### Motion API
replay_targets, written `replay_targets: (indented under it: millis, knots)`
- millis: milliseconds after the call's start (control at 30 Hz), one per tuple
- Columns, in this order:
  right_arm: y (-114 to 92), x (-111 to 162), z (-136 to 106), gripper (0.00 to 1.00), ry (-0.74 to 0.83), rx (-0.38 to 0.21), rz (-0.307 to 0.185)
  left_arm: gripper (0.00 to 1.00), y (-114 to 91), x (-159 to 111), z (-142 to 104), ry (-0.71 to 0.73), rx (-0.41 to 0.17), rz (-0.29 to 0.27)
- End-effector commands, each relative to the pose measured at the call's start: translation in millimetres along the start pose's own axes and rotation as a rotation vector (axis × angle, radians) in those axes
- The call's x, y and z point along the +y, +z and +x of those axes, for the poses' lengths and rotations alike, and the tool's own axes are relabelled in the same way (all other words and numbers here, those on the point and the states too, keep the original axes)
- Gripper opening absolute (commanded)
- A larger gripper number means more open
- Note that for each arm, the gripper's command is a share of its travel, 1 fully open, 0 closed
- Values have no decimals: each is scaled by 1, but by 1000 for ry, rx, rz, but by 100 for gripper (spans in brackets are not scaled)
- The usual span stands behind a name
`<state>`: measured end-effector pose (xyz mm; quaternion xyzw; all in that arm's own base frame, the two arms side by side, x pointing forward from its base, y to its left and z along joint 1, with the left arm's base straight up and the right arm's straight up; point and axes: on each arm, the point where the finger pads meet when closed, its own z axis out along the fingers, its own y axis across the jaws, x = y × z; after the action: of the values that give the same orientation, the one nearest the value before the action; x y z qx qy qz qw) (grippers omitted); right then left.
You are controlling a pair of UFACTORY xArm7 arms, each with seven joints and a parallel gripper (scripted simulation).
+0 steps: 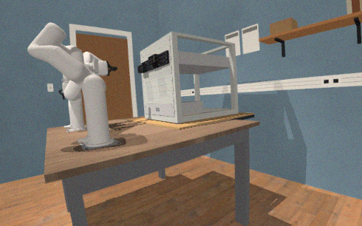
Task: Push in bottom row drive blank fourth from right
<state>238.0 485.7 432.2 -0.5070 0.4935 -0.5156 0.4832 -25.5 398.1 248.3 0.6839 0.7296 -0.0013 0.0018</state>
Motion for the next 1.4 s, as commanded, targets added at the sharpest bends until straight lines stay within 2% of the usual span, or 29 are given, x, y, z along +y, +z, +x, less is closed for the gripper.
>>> replay_targets:
  millis: [0,300,767,833,1367]
  knots:
    - [0,-6,1,0,-34,-2,-1,100,-2,0,1,0,4,1]
    - [-1,-14,3,0,-116,-6,-2,100,-2,0,1,0,4,1]
    - [0,-40,8,0,-381,-20,-4,100,-2,0,1,0,4,1]
    - [0,-40,8,0,-381,-20,-4,100,-2,0,1,0,4,1]
    - [14,-70,17,0,-793,-34,-3,100,-2,0,1,0,4,1]
